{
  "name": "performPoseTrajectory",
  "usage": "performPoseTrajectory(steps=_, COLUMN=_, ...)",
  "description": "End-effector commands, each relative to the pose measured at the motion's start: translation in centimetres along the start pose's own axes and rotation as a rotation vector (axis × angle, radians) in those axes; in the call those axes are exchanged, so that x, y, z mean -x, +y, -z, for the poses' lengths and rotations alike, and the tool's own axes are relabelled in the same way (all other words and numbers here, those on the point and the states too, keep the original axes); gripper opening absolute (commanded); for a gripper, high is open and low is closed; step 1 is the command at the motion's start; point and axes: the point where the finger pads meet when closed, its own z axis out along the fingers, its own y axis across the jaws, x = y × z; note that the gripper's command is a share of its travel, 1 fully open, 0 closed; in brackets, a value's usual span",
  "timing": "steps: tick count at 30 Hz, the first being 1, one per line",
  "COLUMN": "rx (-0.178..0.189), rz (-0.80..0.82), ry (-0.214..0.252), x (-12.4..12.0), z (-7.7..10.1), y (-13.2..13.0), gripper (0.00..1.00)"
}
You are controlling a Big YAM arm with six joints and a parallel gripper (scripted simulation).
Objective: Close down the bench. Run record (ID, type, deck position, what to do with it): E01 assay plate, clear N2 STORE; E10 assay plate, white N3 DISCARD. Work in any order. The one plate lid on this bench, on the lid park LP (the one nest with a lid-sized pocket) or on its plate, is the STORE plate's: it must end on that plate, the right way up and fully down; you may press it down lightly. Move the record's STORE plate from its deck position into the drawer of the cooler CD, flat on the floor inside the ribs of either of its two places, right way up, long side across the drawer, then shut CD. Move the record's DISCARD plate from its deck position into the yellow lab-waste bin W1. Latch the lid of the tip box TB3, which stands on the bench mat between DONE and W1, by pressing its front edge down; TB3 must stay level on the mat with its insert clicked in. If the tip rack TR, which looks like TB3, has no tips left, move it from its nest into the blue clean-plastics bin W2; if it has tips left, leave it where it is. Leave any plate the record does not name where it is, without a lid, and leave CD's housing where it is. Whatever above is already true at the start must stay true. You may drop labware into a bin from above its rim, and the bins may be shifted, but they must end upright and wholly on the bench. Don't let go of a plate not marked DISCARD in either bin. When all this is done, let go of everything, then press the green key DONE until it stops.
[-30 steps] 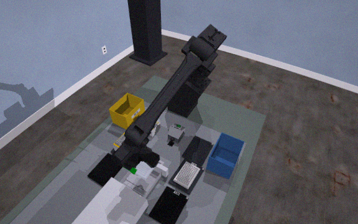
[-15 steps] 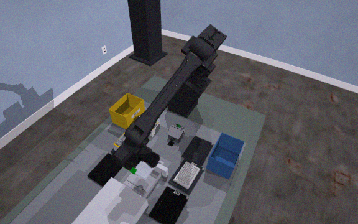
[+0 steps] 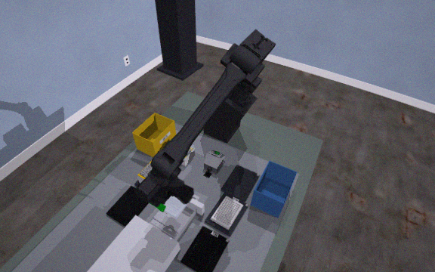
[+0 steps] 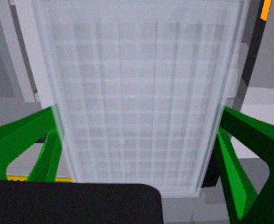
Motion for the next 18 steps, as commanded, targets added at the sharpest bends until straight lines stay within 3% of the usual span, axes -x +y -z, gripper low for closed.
performPoseTrajectory(steps=1, rx=-0.071, rz=0.014, ry=0.000, x=0.8, z=3.0, y=-2.8, gripper=0.00)
performPoseTrajectory(steps=5, rx=-0.069, rz=0.013, ry=0.000, x=0.8, z=3.0, y=-2.6, gripper=0.00)
performPoseTrajectory(steps=6, rx=-0.044, rz=0.009, ry=-0.001, x=0.3, z=1.8, y=-1.7, gripper=0.00)
performPoseTrajectory(steps=18, rx=-0.044, rz=0.009, ry=-0.001, x=0.3, z=1.8, y=-1.7, gripper=0.00)
